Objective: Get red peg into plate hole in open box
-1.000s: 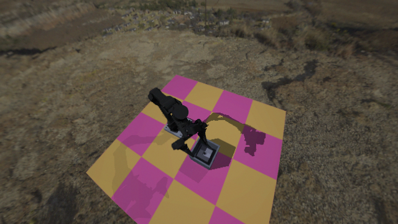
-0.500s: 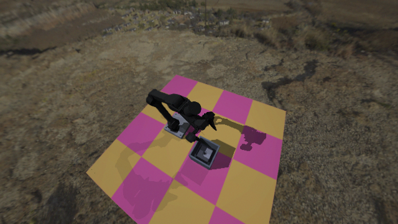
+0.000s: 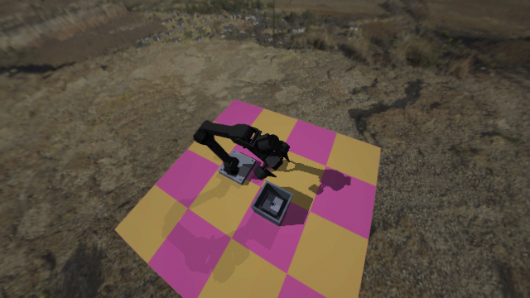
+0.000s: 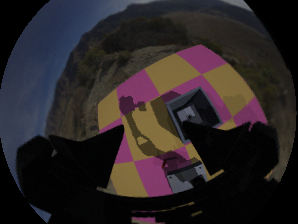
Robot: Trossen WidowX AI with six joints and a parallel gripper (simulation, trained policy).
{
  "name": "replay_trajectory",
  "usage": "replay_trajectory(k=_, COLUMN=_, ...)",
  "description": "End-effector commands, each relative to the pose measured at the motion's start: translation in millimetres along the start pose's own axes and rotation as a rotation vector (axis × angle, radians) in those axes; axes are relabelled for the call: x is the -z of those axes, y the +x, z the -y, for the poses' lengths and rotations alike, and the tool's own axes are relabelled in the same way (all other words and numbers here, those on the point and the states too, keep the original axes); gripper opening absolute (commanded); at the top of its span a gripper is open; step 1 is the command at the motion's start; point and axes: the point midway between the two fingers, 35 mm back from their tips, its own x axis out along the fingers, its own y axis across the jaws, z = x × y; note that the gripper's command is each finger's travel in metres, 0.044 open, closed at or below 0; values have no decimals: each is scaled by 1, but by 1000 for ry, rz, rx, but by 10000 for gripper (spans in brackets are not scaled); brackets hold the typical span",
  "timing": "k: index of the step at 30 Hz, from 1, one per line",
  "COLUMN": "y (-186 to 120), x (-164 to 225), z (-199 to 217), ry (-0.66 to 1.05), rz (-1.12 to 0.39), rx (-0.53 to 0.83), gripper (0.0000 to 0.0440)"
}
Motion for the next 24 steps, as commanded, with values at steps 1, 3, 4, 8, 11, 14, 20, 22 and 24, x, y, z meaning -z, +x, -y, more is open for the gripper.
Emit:
replay_trajectory(k=1, y=10, x=20, z=-4, ry=56, rz=-89, rx=4, gripper=440)
replay_trajectory(k=3, y=13, x=31, z=-6, ry=90, rz=-138, rx=10, gripper=440)
replay_trajectory(k=4, y=15, x=37, z=-7, ry=106, rz=-162, rx=15, gripper=440)
replay_trajectory(k=8, y=22, x=59, z=-9, ry=170, rz=-257, rx=43, gripper=440)
replay_trajectory(k=11, y=26, x=76, z=-10, ry=217, rz=-324, rx=73, gripper=440)
replay_trajectory(k=14, y=29, x=92, z=-9, ry=262, rz=-388, rx=109, gripper=440)
replay_trajectory(k=20, y=34, x=122, z=-7, ry=350, rz=-498, rx=198, gripper=440)
replay_trajectory(k=22, y=35, x=131, z=-5, ry=377, rz=-528, rx=232, gripper=440)
replay_trajectory(k=24, y=36, x=140, z=-4, ry=404, rz=-555, rx=266, gripper=440)
